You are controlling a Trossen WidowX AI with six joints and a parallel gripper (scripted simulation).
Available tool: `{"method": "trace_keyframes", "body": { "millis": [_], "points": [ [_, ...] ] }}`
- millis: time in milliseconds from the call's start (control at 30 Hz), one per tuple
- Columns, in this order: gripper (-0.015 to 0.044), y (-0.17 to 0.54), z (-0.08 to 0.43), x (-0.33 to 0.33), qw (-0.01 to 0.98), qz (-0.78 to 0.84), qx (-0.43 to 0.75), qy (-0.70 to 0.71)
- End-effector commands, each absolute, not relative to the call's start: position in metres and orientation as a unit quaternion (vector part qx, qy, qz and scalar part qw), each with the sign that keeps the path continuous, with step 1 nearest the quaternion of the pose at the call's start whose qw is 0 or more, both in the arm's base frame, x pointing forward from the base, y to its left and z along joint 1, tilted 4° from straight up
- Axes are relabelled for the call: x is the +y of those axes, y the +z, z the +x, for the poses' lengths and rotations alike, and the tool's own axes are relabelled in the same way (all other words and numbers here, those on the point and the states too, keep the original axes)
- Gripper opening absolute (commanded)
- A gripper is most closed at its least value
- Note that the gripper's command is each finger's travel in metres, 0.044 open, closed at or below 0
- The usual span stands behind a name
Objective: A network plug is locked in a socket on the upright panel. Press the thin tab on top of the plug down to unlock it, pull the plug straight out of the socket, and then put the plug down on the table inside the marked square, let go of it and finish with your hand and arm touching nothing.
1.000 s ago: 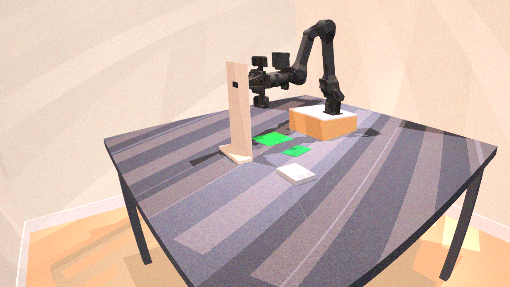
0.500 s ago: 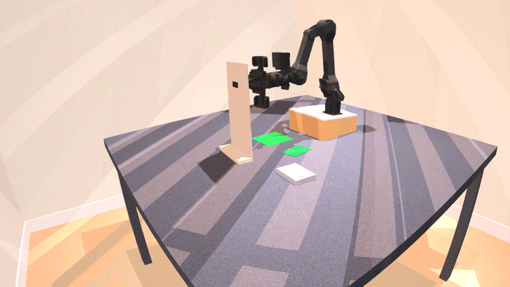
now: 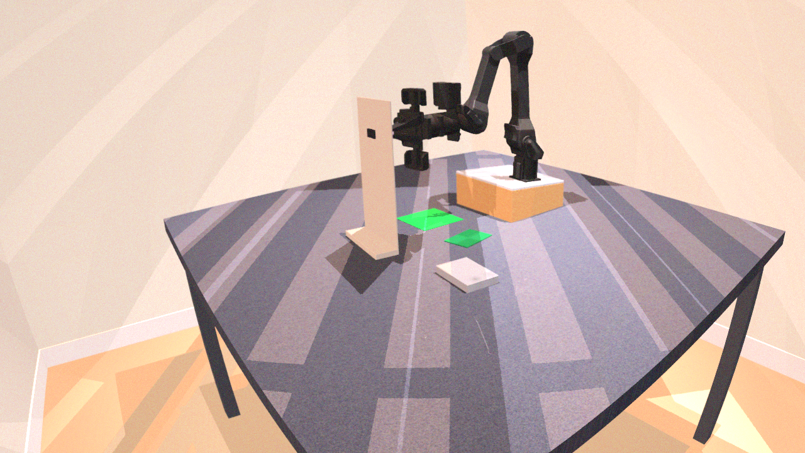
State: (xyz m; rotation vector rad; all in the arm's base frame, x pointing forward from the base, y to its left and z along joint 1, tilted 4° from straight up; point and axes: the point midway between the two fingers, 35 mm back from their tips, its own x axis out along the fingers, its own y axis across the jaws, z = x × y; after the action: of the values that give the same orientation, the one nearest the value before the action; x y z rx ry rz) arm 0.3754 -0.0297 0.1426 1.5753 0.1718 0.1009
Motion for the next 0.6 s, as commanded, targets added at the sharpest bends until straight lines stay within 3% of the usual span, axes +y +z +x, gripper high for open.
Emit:
{"method": "trace_keyframes", "body": {
  "millis": [0, 567],
  "points": [
    [0.0, 0.142, 0.372, -0.029, 0.699, 0.709, 0.078, 0.045],
    [0.0, 0.143, 0.362, -0.029, 0.699, 0.709, 0.079, 0.045]
  ]
}}
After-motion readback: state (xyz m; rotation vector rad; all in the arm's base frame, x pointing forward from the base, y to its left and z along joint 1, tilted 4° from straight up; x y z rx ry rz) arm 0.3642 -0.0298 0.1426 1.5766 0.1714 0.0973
